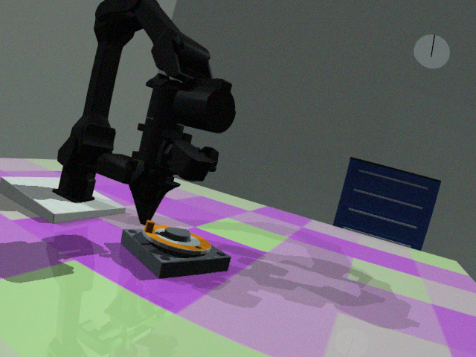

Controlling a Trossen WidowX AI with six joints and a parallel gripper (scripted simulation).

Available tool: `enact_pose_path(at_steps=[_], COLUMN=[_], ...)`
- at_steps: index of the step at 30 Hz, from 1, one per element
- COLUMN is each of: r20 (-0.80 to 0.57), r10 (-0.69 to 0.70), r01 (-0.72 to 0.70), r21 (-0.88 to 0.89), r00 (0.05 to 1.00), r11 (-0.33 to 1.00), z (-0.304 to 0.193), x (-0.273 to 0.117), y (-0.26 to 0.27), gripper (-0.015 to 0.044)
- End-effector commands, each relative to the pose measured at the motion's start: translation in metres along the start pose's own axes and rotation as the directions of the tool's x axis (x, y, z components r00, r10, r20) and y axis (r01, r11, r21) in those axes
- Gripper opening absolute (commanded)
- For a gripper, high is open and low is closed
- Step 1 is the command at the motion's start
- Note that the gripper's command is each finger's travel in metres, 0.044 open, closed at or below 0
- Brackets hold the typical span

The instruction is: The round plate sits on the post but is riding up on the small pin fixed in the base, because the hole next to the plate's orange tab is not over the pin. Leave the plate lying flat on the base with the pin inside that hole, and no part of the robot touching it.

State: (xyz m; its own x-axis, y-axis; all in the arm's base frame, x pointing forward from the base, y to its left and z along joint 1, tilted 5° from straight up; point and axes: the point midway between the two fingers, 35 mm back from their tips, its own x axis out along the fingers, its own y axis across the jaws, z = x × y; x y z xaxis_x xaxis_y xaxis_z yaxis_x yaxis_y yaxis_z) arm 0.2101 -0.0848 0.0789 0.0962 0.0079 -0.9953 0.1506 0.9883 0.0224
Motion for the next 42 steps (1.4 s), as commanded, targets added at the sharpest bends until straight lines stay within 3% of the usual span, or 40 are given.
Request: enact_pose_path(at_steps=[1, 22, 32, 42], r20=[0.008, 0.009, 0.009, 0.005], r10=[-0.002, -0.002, -0.003, -0.005], r01=[0.002, 0.002, 0.003, 0.005], r21=[-0.004, -0.004, -0.004, 0.001], r00=[1.000, 1.000, 1.000, 1.000], r11=[1.000, 1.000, 1.000, 1.000], z=[0.005, 0.015, 0.011, 0.011], x=[-0.002, -0.001, -0.044, -0.036], y=[-0.005, -0.014, -0.014, -0.014], gripper=[0.0000, 0.0000, 0.0000, 0.0000])
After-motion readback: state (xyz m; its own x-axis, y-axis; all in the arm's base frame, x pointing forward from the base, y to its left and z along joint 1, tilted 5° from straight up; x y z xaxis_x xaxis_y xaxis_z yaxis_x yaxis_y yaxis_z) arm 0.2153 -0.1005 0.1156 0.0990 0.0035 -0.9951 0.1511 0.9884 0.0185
